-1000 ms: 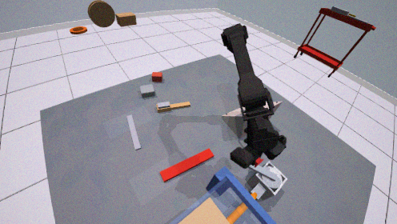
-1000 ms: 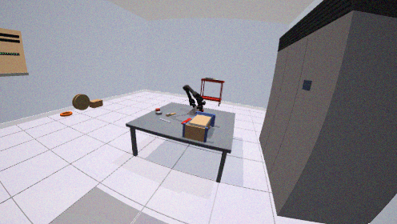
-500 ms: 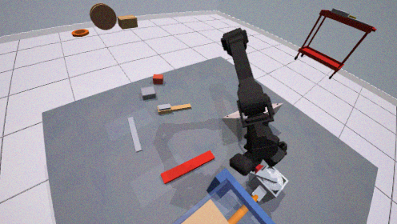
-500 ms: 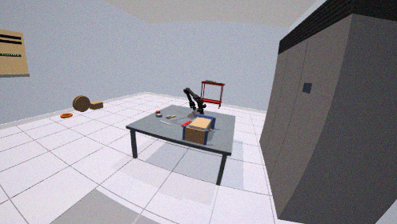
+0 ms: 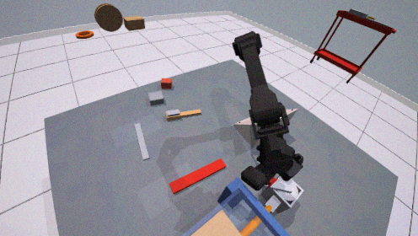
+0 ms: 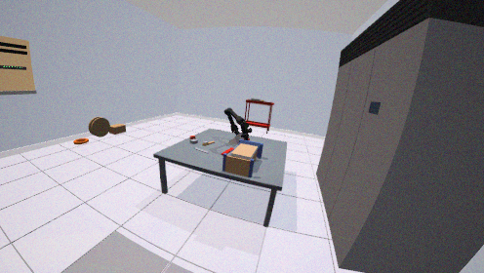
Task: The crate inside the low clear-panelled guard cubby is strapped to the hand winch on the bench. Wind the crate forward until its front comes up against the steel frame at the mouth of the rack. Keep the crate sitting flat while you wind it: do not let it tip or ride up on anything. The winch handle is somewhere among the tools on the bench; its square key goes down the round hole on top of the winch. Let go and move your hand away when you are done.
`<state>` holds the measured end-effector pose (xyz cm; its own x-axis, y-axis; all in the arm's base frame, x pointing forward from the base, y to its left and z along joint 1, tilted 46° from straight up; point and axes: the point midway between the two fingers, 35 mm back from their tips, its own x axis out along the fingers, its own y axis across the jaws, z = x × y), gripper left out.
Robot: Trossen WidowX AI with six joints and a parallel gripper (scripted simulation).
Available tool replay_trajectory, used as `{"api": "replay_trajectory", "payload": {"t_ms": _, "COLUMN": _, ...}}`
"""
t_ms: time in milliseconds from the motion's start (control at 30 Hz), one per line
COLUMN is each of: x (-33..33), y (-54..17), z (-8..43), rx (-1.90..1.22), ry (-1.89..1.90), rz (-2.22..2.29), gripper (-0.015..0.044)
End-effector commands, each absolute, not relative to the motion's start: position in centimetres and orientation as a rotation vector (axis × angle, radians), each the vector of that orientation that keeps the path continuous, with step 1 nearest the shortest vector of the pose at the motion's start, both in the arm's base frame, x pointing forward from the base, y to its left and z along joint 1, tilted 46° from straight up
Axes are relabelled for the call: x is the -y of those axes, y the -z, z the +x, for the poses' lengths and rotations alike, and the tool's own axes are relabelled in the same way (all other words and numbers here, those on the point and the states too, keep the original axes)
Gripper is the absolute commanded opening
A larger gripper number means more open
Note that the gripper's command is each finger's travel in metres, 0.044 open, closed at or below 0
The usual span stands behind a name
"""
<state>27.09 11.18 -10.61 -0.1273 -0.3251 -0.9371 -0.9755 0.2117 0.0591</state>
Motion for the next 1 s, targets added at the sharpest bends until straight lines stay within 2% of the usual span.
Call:
{"api": "replay_trajectory", "payload": {"t_ms": 0, "x": -11.6, "y": 11.4, "z": 28.3, "rx": -1.595, "ry": -0.934, "rz": -1.254, "gripper": 0.0}}
{"api": "replay_trajectory", "payload": {"t_ms": 967, "x": -13.3, "y": 13.4, "z": 30.2, "rx": -1.593, "ry": -0.934, "rz": -1.253, "gripper": 0.0}}
